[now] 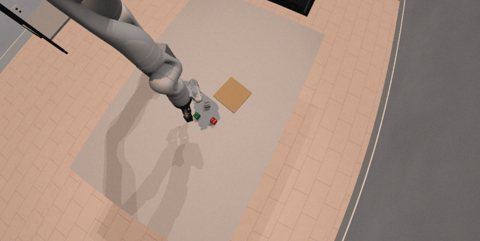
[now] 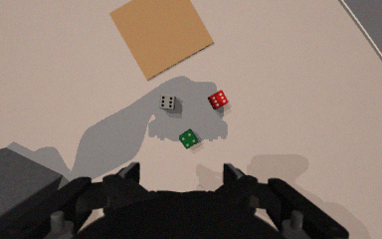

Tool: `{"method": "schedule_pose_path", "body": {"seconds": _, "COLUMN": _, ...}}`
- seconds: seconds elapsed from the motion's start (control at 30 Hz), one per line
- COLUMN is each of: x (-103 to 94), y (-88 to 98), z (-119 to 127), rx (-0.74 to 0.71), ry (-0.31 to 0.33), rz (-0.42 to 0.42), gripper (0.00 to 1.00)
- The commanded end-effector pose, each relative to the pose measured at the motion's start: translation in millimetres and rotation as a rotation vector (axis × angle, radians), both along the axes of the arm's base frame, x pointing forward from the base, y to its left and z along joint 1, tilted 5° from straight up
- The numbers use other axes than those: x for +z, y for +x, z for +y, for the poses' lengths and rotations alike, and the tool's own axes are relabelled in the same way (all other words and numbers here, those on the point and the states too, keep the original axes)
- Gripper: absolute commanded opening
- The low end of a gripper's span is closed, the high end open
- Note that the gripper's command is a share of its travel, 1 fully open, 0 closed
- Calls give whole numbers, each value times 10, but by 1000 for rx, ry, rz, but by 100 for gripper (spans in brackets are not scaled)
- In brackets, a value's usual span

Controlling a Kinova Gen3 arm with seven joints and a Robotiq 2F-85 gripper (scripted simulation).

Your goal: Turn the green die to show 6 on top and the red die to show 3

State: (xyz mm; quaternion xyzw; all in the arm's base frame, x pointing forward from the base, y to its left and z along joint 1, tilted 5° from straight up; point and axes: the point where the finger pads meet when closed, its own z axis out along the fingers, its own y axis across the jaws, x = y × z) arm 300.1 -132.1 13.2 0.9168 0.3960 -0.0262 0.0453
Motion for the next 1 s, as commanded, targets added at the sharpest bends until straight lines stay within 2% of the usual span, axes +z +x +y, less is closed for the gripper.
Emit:
{"method": "schedule_pose_path", "body": {"seconds": 0.0, "x": -35, "y": -32, "z": -24, "rx": 107, "ry": 3, "rz": 19, "gripper": 100}}
{"method": "schedule_pose_path", "body": {"seconds": 0.33, "x": -142, "y": -45, "z": -50, "rx": 748, "ry": 8, "rz": 93, "gripper": 100}}
{"method": "schedule_pose_path", "body": {"seconds": 0.4, "x": -142, "y": -45, "z": -50, "rx": 748, "ry": 8, "rz": 93, "gripper": 100}}
{"method": "schedule_pose_path", "body": {"seconds": 0.83, "x": -263, "y": 23, "z": -37, "rx": 1526, "ry": 10, "rz": 151, "gripper": 100}}
{"method": "schedule_pose_path", "body": {"seconds": 0.9, "x": -277, "y": 38, "z": -30, "rx": 1625, "ry": 8, "rz": 156, "gripper": 100}}
{"method": "schedule_pose_path", "body": {"seconds": 0.97, "x": -277, "y": 38, "z": -30, "rx": 1625, "ry": 8, "rz": 156, "gripper": 100}}
